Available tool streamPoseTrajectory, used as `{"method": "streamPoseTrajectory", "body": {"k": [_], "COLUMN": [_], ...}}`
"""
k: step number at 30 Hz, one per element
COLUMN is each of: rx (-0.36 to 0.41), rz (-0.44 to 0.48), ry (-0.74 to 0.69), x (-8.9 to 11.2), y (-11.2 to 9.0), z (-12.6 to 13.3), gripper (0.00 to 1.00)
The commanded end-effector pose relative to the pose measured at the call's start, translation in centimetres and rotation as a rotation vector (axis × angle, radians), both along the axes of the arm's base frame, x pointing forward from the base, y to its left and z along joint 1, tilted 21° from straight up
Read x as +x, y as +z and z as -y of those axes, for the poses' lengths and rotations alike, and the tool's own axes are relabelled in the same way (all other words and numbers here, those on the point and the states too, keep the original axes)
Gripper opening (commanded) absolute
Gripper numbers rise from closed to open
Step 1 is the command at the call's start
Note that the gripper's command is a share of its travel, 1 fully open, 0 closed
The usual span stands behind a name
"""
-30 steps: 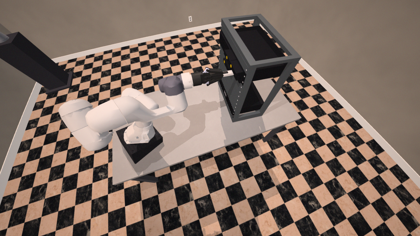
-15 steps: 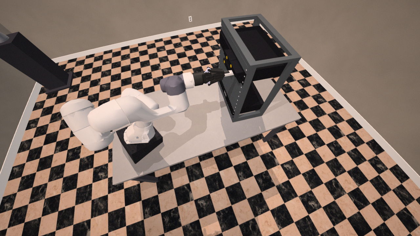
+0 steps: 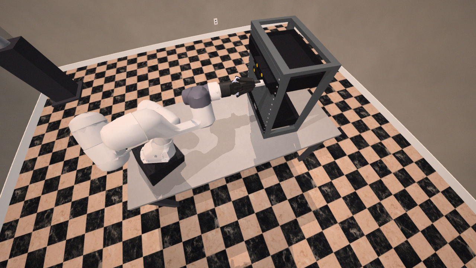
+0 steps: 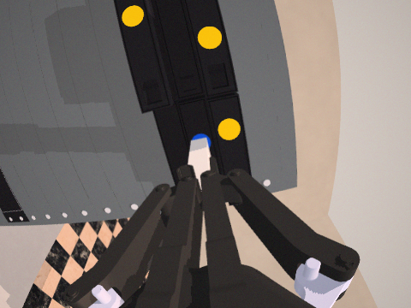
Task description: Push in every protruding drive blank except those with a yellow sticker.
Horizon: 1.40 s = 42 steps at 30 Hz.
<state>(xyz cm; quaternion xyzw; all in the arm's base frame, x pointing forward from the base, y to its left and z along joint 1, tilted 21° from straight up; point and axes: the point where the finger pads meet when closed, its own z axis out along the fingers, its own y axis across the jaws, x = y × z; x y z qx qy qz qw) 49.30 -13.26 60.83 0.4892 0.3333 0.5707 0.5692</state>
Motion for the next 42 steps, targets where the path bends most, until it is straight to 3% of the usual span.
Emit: {"method": "streamPoseTrajectory", "body": {"k": [1,42], "rx": [0.003,0.003], "rz": [0.007,0.007], "ry": [-0.016,-0.016], "x": [0.1,0.59], "y": [0.45,0.74], "z": [0.94,1.27], "gripper": [0.0,0.0]}}
